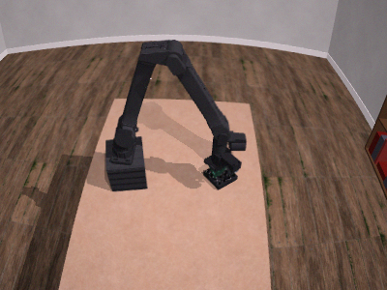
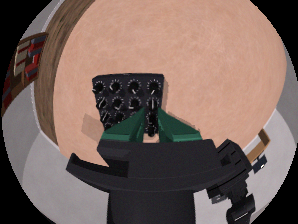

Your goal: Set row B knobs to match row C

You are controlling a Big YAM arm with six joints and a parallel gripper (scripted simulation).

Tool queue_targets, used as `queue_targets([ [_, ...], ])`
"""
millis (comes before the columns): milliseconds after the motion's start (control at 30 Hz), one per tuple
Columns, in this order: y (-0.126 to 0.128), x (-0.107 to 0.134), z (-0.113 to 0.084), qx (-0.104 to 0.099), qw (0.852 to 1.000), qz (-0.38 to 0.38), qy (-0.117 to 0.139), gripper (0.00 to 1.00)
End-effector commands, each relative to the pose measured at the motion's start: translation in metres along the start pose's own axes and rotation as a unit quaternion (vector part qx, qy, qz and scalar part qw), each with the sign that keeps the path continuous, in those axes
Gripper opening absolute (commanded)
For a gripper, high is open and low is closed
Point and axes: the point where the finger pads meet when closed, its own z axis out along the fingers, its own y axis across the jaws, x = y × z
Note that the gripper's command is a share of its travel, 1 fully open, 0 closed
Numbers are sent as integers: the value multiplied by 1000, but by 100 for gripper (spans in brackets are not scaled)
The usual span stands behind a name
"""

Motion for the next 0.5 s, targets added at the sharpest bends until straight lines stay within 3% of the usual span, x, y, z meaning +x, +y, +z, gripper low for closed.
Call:
queue_targets([
  [0, 0, -6, 5, -1, 1000, 2, -3, 18],
  [467, -3, -2, 6, 1, 1000, 2, -2, 18],
])
